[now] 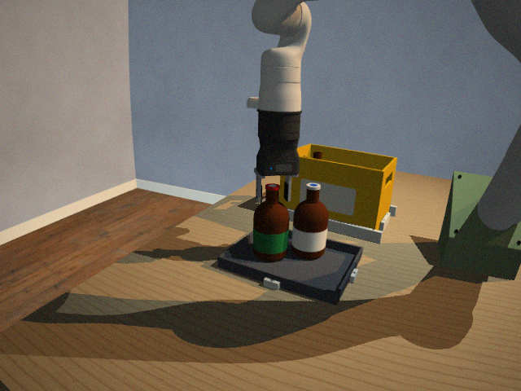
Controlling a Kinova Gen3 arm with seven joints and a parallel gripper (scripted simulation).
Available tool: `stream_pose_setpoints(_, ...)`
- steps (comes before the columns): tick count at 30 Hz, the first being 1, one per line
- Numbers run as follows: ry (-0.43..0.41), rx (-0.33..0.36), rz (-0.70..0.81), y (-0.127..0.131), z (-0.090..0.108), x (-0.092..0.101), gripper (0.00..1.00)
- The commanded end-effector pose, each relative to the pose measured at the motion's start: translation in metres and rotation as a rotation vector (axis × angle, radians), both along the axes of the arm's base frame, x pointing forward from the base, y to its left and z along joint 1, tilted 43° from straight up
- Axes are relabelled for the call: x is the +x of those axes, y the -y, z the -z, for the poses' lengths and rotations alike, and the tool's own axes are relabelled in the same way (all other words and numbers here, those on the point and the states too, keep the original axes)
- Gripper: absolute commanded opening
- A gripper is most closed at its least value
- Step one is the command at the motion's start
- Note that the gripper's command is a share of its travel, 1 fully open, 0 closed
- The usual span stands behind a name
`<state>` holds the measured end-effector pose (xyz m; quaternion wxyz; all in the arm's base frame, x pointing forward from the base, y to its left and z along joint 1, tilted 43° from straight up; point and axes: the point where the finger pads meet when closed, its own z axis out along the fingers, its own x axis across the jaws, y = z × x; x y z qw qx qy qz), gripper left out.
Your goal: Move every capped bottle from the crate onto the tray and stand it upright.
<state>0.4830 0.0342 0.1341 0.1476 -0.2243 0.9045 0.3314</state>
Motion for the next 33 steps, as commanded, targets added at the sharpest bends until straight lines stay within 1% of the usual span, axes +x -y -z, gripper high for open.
stream_pose_setpoints(1,0.002,-0.001,0.003,0.005,-0.005,0.000,1.00)
stream_pose_setpoints(14,0.002,-0.001,0.002,0.034,-0.037,-0.005,1.00)
stream_pose_setpoints(17,-0.004,0.003,-0.004,0.031,-0.034,-0.007,1.00)
stream_pose_setpoints(33,0.001,-0.001,0.002,0.041,-0.044,-0.005,1.00)
